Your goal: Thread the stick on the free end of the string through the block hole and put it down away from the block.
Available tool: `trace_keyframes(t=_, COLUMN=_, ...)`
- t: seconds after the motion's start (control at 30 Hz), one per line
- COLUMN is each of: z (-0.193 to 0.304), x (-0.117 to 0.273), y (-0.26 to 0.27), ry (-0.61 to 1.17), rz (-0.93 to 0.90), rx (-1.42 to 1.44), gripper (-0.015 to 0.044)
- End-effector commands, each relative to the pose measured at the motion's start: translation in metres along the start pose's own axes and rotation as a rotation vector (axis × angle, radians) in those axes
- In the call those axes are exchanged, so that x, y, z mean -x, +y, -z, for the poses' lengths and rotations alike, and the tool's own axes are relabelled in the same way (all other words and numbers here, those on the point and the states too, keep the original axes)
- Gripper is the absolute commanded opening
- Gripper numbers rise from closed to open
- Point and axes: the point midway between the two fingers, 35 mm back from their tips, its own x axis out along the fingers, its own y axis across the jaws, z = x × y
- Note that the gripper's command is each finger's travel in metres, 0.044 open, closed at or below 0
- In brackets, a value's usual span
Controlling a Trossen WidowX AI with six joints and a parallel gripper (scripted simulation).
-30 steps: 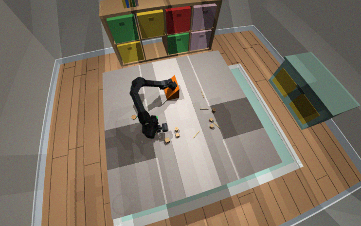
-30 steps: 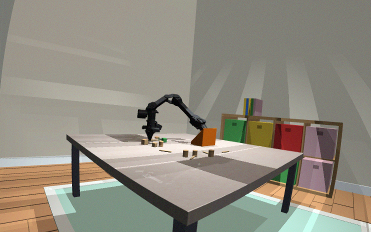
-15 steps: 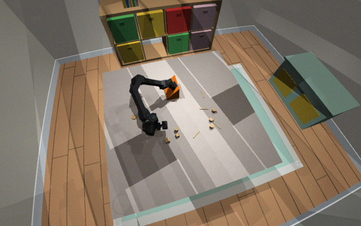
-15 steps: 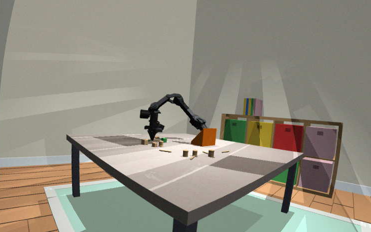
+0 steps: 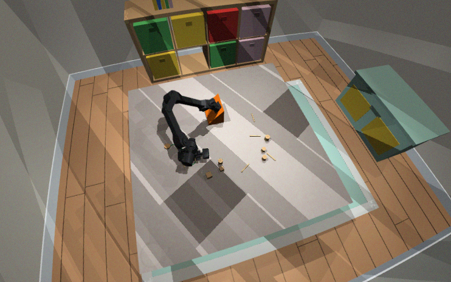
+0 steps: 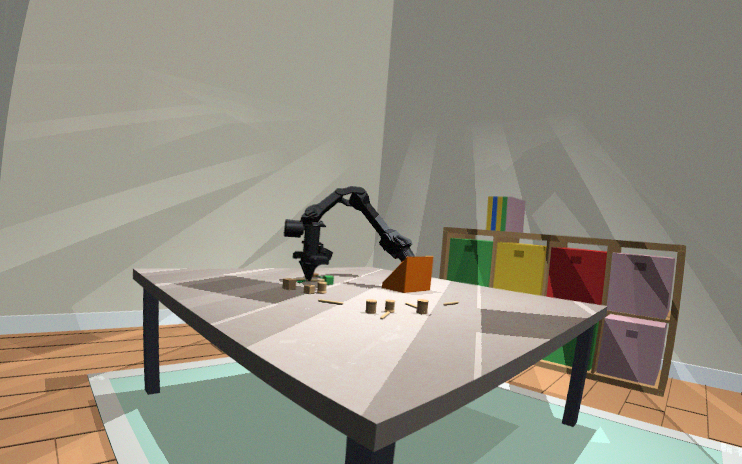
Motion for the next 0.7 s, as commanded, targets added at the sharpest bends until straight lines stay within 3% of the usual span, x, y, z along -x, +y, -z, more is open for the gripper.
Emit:
trace_keyframes(t=0.0, z=-0.001, x=0.002, y=0.001, ry=0.007, rz=0.003, rx=-0.002, gripper=0.0000)
trace_keyframes(t=0.67, z=-0.024, x=0.002, y=0.001, ry=0.007, rz=0.003, rx=-0.001, gripper=0.0000)
